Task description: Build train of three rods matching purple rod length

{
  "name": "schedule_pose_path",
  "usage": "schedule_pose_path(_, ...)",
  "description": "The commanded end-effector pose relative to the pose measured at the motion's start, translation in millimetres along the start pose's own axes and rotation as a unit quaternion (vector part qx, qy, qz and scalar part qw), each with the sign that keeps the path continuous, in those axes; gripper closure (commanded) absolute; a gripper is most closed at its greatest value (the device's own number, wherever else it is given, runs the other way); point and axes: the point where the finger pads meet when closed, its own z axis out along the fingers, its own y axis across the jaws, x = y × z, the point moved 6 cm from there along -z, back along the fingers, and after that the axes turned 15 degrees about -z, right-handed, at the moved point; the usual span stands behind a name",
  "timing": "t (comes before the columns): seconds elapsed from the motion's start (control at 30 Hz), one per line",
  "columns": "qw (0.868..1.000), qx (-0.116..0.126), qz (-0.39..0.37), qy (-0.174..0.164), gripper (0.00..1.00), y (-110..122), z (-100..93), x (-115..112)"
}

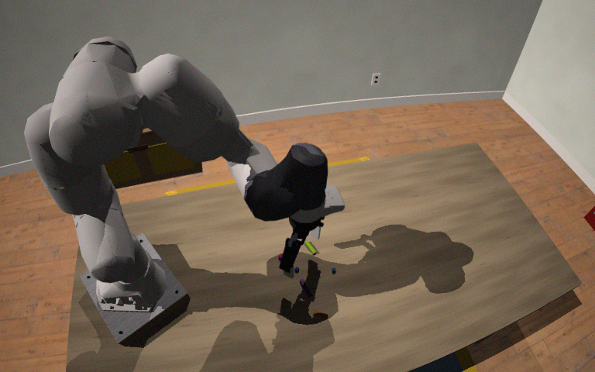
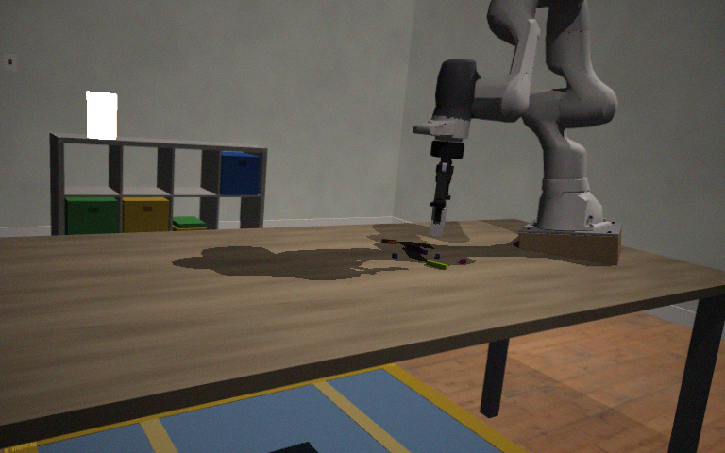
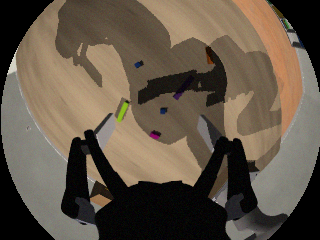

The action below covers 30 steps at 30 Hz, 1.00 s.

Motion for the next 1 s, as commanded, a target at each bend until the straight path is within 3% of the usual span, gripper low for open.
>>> schedule_pose_path(0.0,1.0,0.0,-0.002,-0.001,0.0,0,0.5,0)
schedule_pose_path(0.5,1.0,-0.001,0.006,-0.001,0.0,0,0.5,1)
schedule_pose_path(0.67,0.995,-0.002,0.099,0.001,0.0,6,0.0,13)
schedule_pose_path(0.97,0.986,-0.004,0.167,0.002,0.0,10,-0.3,22)
